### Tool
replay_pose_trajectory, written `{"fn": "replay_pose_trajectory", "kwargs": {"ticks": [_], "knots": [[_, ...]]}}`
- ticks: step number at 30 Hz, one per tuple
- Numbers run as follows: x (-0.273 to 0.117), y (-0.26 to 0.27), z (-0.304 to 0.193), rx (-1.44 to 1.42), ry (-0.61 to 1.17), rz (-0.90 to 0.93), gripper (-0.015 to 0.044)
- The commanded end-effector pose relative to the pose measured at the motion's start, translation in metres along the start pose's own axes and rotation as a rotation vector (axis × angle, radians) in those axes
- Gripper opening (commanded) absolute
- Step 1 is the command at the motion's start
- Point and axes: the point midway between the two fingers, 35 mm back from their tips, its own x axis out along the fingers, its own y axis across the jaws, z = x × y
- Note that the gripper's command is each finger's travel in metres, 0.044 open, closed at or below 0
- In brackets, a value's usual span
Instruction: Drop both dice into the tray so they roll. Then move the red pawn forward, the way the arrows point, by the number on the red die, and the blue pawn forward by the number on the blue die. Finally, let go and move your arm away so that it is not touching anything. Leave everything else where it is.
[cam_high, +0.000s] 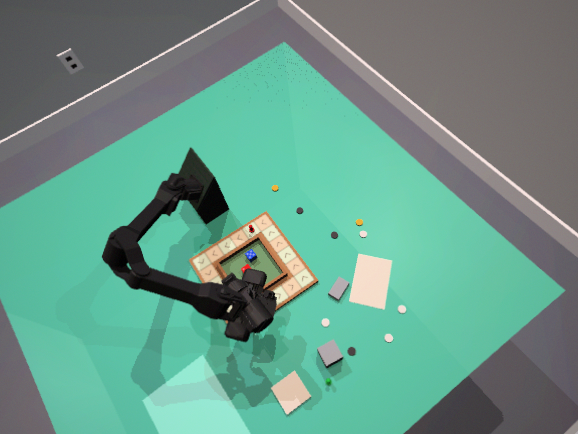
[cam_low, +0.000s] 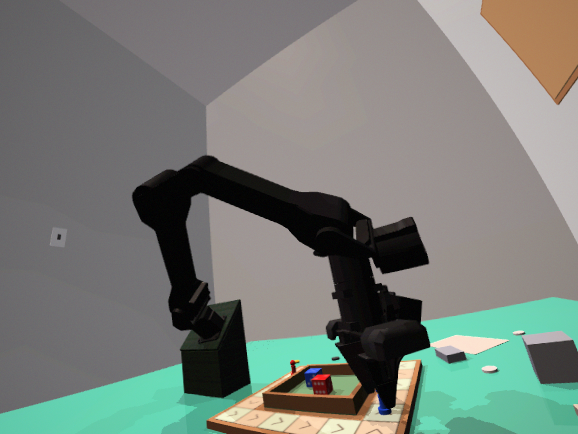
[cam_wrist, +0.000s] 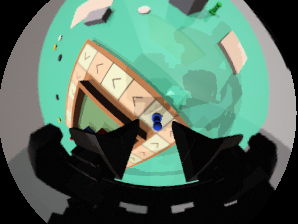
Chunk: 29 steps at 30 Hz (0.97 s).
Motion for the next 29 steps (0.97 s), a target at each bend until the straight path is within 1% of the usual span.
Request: {"fn": "replay_pose_trajectory", "kwargs": {"ticks": [1, 3, 5, 8, 12, 15, 20, 26, 27, 29], "knots": [[-0.035, -0.001, 0.003, 0.0, -0.007, -0.007, 0.0341], [-0.046, 0.0, 0.002, -0.002, -0.005, -0.008, 0.0394], [-0.046, 0.0, 0.002, -0.002, -0.005, -0.008, 0.044], [-0.053, 0.011, 0.001, 0.027, -0.012, -0.003, 0.044], [-0.088, 0.073, -0.016, 0.196, -0.033, 0.023, 0.044], [-0.104, 0.109, -0.036, 0.306, -0.032, 0.033, 0.044], [-0.117, 0.15, -0.069, 0.456, -0.018, 0.03, 0.044], [-0.121, 0.186, -0.115, 0.633, 0.002, -0.002, 0.044], [-0.117, 0.15, -0.067, 0.449, -0.023, 0.019, 0.044], [-0.117, 0.15, -0.067, 0.449, -0.023, 0.019, 0.044]]}}
